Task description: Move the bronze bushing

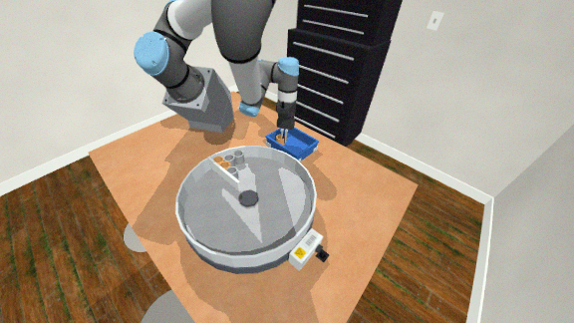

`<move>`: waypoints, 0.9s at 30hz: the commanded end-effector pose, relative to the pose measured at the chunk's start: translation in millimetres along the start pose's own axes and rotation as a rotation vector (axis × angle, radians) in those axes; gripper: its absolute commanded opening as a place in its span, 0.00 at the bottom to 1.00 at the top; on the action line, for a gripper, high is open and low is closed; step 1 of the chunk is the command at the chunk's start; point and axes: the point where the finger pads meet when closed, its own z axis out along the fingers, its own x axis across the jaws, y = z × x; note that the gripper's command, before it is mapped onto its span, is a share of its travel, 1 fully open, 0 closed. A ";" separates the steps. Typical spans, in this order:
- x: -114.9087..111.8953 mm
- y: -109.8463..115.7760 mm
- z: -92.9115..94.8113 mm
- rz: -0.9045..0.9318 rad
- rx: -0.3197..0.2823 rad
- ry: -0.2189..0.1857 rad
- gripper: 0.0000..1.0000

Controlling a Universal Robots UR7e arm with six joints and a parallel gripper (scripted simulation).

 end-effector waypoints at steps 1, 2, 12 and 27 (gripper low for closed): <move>-0.3 0.0 1.7 0.000 0.000 -0.001 0.00; -0.3 0.0 2.3 0.000 0.000 -0.001 0.00; -0.3 0.0 2.3 0.000 0.000 -0.001 0.00; -0.3 0.0 2.3 0.000 0.000 -0.001 0.47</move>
